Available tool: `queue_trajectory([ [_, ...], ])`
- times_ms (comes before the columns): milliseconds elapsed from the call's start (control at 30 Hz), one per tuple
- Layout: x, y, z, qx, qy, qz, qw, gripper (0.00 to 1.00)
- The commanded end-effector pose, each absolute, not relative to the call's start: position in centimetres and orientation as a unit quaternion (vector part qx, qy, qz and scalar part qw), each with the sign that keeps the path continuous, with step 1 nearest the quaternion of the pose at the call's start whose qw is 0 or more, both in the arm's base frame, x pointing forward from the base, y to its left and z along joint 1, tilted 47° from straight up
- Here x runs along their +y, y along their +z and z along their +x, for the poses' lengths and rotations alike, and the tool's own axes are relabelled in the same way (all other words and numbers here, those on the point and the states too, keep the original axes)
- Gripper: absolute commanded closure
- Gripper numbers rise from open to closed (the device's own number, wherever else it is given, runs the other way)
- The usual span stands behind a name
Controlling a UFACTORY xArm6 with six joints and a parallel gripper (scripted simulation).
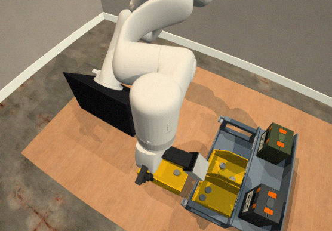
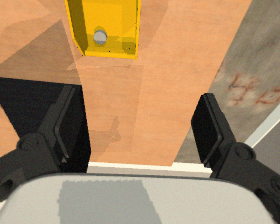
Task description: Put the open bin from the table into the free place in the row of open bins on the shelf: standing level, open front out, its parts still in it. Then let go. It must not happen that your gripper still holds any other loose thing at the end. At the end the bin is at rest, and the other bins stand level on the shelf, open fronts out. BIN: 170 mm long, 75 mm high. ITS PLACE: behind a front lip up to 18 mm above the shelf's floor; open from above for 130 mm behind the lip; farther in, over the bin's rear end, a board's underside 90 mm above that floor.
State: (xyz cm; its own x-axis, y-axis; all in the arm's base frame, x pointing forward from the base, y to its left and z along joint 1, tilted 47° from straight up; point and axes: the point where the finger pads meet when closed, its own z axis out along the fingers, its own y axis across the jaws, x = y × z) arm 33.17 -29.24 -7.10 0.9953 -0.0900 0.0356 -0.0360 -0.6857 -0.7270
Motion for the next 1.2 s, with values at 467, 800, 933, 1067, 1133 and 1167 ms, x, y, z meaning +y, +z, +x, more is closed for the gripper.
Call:
queue_trajectory([
  [467, -29.34, -6.90, 33.26, 0.035, -0.036, -0.918, 0.393, 0.00],
  [800, -29.21, -6.93, 33.29, 0.035, -0.036, -0.918, 0.393, 0.00],
  [933, -29.01, -6.97, 33.34, 0.035, -0.036, -0.918, 0.393, 0.00],
  [1067, -29.01, -6.97, 33.34, 0.035, -0.036, -0.918, 0.393, 0.00],
  [1133, -29.01, -6.97, 33.34, 0.035, -0.036, -0.918, 0.393, 0.00],
  [1167, -29.01, -6.97, 33.34, 0.035, -0.036, -0.918, 0.393, 0.00],
])
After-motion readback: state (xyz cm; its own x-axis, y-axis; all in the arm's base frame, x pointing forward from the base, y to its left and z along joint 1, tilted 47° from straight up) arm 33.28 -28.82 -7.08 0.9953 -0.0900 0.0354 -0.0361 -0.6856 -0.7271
